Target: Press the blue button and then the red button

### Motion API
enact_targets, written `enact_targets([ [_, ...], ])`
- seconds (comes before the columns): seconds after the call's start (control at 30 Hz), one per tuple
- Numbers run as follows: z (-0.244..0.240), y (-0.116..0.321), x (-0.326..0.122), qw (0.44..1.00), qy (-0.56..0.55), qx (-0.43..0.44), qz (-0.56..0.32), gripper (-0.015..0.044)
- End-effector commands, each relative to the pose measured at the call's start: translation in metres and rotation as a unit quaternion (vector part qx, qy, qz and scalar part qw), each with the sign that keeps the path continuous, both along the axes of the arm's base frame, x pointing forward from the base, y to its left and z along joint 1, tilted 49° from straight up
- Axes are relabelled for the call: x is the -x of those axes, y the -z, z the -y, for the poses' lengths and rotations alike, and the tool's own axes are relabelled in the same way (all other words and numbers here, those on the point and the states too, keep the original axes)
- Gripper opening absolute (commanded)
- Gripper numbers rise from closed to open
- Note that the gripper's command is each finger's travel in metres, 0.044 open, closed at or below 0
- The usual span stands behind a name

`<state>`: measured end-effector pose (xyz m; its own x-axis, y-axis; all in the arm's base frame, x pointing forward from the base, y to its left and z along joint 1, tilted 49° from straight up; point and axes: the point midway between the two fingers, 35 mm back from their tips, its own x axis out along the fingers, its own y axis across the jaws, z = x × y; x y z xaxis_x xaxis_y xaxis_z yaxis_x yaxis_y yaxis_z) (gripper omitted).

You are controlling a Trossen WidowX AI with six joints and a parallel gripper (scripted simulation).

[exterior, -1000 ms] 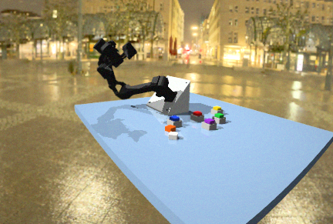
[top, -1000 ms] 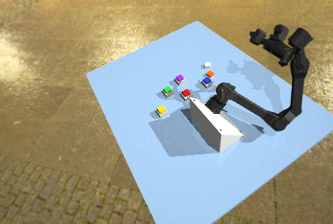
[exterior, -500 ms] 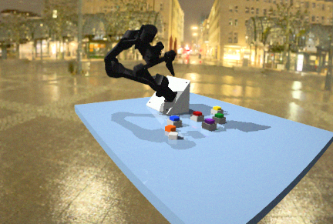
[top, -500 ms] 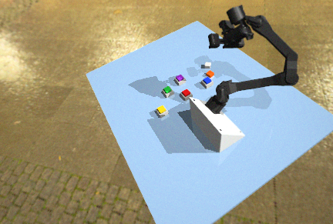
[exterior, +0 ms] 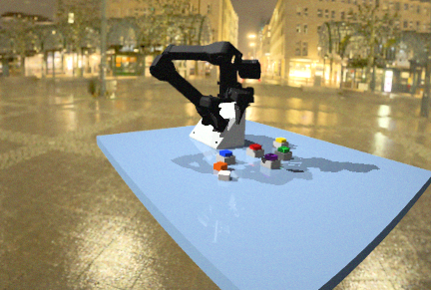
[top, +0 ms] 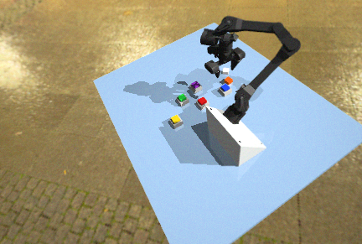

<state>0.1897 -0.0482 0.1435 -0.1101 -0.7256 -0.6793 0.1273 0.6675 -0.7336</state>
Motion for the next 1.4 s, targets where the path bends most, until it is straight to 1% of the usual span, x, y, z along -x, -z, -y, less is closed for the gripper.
enact_targets([
  [0.0, 0.002, 0.002, 0.002, 1.000, 0.007, 0.011, -0.012, 0.0400],
  [0.07, 0.007, 0.008, 0.002, 1.000, 0.006, 0.010, -0.011, 0.0348],
  [0.23, 0.046, 0.041, 0.010, 1.000, 0.007, 0.011, -0.011, 0.0216],
  [0.47, 0.047, 0.042, 0.010, 1.000, 0.007, 0.012, -0.011, 0.0032],
  [0.5, 0.047, 0.042, 0.010, 1.000, 0.007, 0.012, -0.011, 0.0020],
  [0.83, 0.048, 0.043, 0.010, 1.000, 0.007, 0.012, -0.011, 0.0020],
  [1.37, 0.068, 0.060, 0.014, 1.000, 0.007, 0.012, -0.010, 0.0020],
])
